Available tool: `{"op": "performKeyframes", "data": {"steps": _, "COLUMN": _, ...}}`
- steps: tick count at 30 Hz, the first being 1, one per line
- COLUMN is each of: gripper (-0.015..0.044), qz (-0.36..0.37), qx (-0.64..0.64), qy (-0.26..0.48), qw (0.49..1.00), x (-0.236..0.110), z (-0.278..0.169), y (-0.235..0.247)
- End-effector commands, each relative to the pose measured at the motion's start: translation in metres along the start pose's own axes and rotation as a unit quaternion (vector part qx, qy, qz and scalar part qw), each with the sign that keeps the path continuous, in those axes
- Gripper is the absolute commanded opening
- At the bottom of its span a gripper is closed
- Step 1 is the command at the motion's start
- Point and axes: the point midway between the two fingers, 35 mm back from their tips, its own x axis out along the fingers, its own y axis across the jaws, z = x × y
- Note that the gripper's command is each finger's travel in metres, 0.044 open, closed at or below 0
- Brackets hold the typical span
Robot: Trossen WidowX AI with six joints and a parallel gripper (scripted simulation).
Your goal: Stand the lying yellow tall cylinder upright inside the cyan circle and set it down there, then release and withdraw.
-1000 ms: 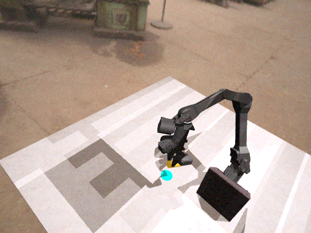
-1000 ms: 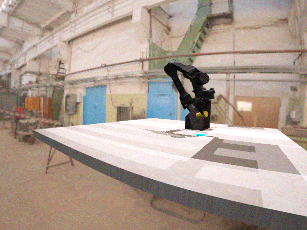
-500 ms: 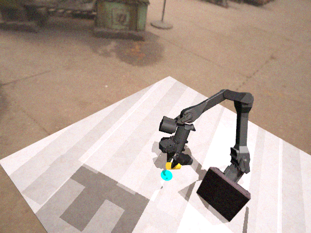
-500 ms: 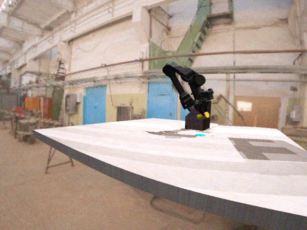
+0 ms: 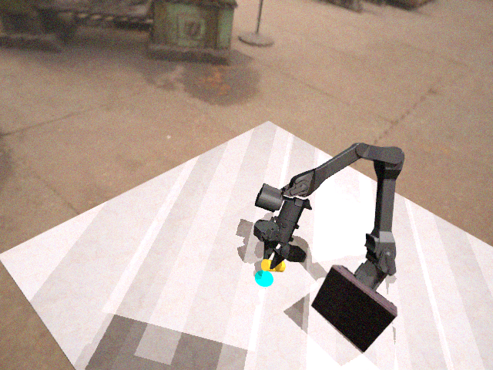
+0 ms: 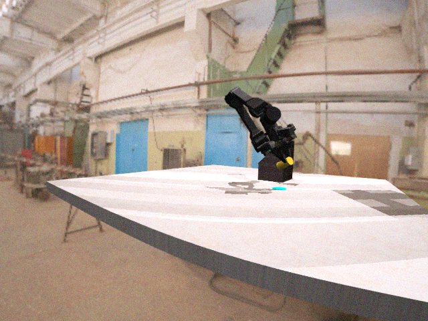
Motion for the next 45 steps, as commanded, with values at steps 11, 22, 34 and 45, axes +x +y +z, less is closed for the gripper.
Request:
{"op": "performKeyframes", "data": {"steps": 11, "gripper": 0.0105, "qz": 0.018, "qx": -0.005, "qy": -0.049, "qw": 0.999, "x": 0.003, "z": -0.0006, "y": 0.0003}}
{"op": "performKeyframes", "data": {"steps": 22, "gripper": 0.0105, "qz": 0.028, "qx": -0.008, "qy": -0.089, "qw": 0.996, "x": 0.0044, "z": -0.0009, "y": -0.0003}}
{"op": "performKeyframes", "data": {"steps": 34, "gripper": 0.0105, "qz": 0.034, "qx": -0.012, "qy": -0.133, "qw": 0.99, "x": 0.0048, "z": -0.0012, "y": -0.0011}}
{"op": "performKeyframes", "data": {"steps": 45, "gripper": 0.0105, "qz": 0.037, "qx": -0.018, "qy": -0.173, "qw": 0.984, "x": 0.0041, "z": -0.0018, "y": -0.002}}
